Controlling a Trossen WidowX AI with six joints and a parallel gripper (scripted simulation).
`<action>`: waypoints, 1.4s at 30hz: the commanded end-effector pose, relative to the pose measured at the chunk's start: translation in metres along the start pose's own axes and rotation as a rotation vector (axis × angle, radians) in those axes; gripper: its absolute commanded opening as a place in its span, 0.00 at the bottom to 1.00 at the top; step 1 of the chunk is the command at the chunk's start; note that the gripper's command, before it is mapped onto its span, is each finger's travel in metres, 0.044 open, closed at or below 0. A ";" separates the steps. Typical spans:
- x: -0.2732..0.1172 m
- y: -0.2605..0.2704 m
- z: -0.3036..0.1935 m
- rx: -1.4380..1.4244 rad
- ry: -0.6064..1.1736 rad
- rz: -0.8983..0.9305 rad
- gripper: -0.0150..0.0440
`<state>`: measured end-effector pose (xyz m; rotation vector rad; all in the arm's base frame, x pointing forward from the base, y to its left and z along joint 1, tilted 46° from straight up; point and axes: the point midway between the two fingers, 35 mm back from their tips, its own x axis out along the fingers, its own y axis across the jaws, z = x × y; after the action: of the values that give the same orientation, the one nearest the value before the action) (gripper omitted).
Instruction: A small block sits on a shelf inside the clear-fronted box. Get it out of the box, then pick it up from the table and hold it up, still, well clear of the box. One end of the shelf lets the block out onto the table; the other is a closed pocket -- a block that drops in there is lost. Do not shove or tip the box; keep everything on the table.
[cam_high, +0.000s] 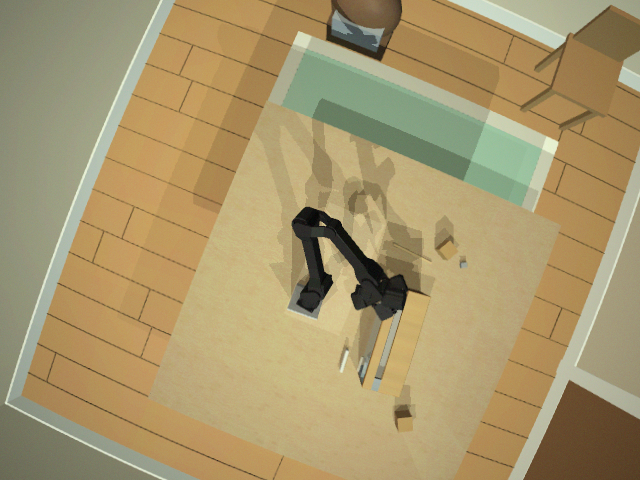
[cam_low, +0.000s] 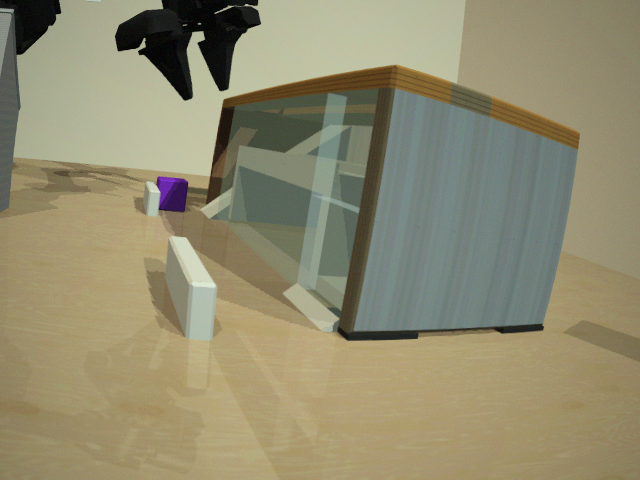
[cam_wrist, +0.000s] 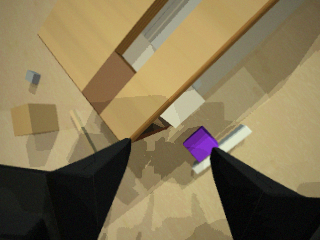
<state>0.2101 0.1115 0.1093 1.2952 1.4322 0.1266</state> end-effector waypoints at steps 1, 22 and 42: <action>0.020 -0.017 -0.006 -0.915 0.025 -0.034 0.74; 0.037 -0.021 -0.017 -2.092 0.059 0.006 0.74; 0.051 -0.026 -0.022 -3.214 0.048 0.025 0.74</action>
<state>0.1997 0.1388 0.0790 -0.6850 0.4448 1.2954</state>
